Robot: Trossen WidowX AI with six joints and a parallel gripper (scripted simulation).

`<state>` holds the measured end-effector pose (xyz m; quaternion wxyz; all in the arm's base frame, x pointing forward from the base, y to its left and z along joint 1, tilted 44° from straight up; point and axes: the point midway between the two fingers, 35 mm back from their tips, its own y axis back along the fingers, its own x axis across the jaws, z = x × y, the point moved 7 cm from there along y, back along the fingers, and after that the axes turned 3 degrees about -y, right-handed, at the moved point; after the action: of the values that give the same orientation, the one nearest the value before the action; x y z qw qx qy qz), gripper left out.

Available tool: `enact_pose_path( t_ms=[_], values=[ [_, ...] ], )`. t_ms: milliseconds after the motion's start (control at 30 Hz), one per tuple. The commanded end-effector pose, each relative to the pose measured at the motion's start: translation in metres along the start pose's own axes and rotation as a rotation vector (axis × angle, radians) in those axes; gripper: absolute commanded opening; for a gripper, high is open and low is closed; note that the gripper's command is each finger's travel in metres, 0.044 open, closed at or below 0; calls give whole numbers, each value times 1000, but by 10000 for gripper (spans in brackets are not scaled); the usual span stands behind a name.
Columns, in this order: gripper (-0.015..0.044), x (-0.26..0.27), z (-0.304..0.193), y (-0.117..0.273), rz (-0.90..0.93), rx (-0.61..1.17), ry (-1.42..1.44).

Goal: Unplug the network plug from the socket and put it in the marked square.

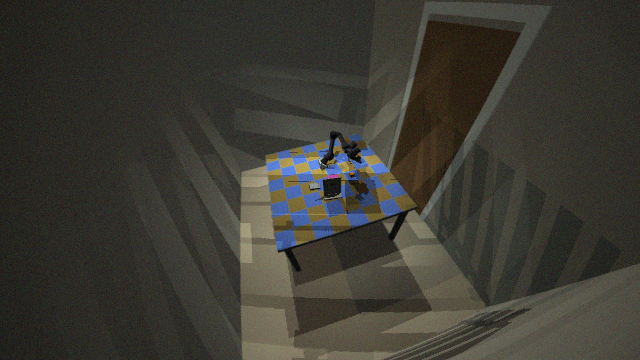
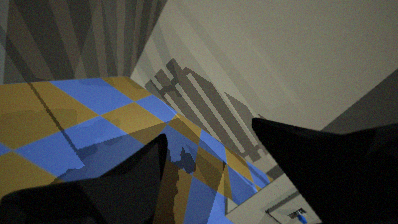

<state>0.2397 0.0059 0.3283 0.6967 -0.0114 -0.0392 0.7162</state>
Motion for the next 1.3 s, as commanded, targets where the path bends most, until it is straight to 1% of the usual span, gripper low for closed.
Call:
enact_pose_path(
  t_ms=[0,267,300,600,933,1133,1267],
  values=[
    [374,-1,-1,-1,-2,2,4],
    [164,-28,-55,-17,-103,83,184],
    [156,-32,-62,-18,-116,95,208],
    [156,-67,-126,-13,-218,222,417],
    [156,-98,-188,17,-301,390,631],
    [156,-110,-218,43,-332,501,746],
    [156,-111,-221,47,-335,514,759]
  ],
)
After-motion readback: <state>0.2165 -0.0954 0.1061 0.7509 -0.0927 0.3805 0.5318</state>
